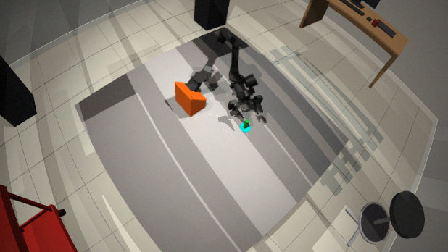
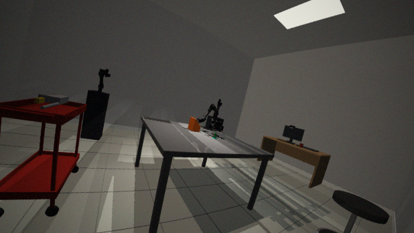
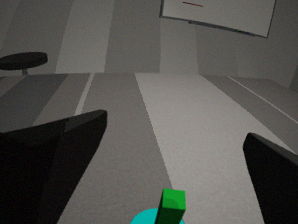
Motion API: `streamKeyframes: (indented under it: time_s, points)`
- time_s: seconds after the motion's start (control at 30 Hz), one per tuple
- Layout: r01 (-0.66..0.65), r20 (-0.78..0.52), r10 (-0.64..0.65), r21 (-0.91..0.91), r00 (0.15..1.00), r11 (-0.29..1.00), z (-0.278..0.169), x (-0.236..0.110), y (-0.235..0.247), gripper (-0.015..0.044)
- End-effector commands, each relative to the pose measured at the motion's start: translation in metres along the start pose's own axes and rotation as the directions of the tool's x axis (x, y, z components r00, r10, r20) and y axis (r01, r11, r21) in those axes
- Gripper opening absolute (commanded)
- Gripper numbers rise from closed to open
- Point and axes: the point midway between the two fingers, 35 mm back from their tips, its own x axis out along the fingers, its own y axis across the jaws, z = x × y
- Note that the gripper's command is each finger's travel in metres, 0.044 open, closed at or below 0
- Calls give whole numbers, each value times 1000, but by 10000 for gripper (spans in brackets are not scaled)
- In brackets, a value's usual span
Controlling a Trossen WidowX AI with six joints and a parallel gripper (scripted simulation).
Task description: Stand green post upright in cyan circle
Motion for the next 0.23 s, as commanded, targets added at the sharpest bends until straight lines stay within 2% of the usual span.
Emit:
streamKeyframes:
  time_s: [0.0,0.2]
  points:
    - [1,-1,-1,-11,1000,1000,18,-4,-4,400]
    - [16,-30,-18,-50,999,999,23,0,-4,400]
